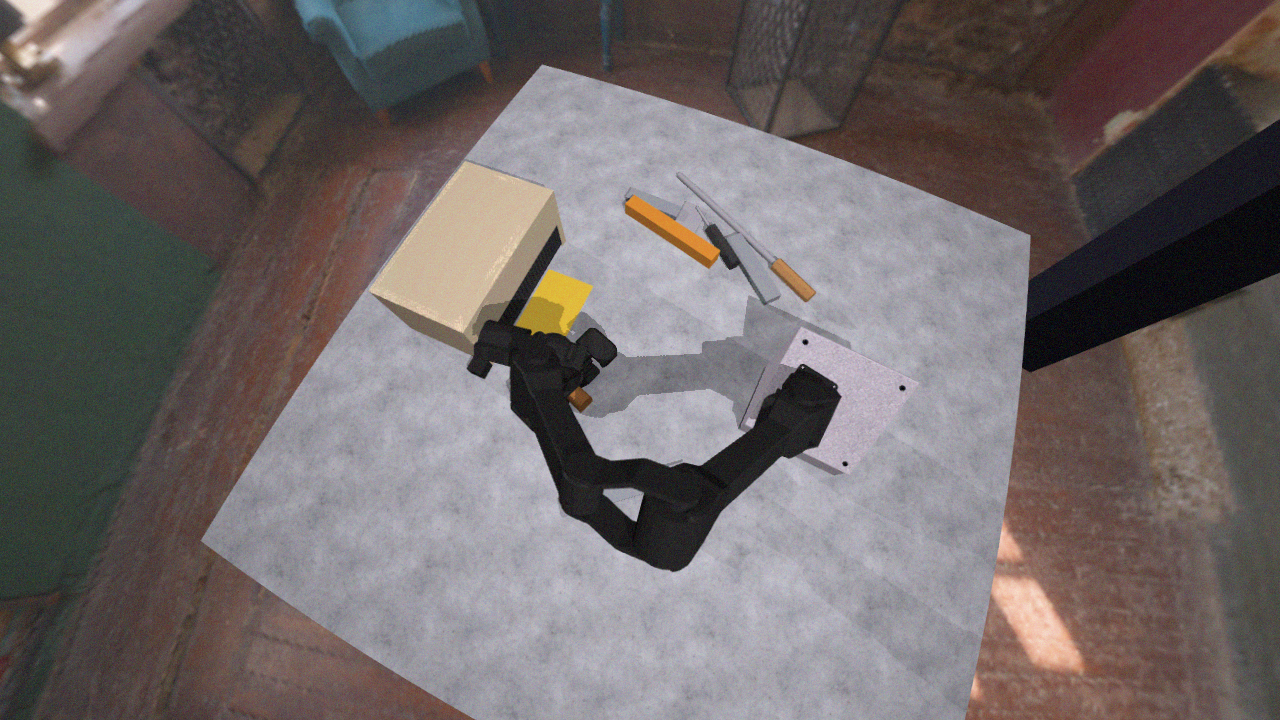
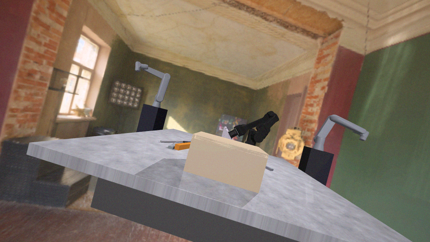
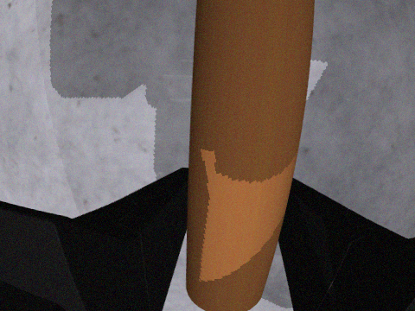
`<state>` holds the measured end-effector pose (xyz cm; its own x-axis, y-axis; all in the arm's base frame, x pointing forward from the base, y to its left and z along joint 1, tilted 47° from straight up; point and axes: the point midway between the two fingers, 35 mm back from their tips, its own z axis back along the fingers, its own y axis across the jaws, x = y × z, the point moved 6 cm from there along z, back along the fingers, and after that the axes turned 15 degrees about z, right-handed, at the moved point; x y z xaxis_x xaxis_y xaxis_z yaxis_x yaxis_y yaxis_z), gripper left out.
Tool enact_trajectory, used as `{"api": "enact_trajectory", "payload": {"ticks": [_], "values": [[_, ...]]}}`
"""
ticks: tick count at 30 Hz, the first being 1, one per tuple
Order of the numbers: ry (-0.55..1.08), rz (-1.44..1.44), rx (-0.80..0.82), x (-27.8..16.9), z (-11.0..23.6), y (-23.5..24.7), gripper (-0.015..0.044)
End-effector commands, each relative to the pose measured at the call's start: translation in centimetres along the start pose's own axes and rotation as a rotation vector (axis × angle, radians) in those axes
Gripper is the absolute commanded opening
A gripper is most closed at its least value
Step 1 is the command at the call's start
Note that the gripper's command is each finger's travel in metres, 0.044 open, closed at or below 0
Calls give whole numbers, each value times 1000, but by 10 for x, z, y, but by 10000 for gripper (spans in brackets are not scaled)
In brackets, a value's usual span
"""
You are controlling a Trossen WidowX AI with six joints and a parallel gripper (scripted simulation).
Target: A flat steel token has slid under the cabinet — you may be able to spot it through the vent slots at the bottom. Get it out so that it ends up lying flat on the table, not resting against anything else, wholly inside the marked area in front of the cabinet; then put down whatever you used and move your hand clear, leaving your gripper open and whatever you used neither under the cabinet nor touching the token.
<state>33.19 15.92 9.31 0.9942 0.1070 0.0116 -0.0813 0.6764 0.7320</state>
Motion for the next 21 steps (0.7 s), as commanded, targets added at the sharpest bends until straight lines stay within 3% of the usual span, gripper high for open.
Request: {"api": "enact_trajectory", "payload": {"ticks": [1,21], "values": [[0,1,3,6,0,-2,0],[-1,2,2,26,0,-7,0]]}}
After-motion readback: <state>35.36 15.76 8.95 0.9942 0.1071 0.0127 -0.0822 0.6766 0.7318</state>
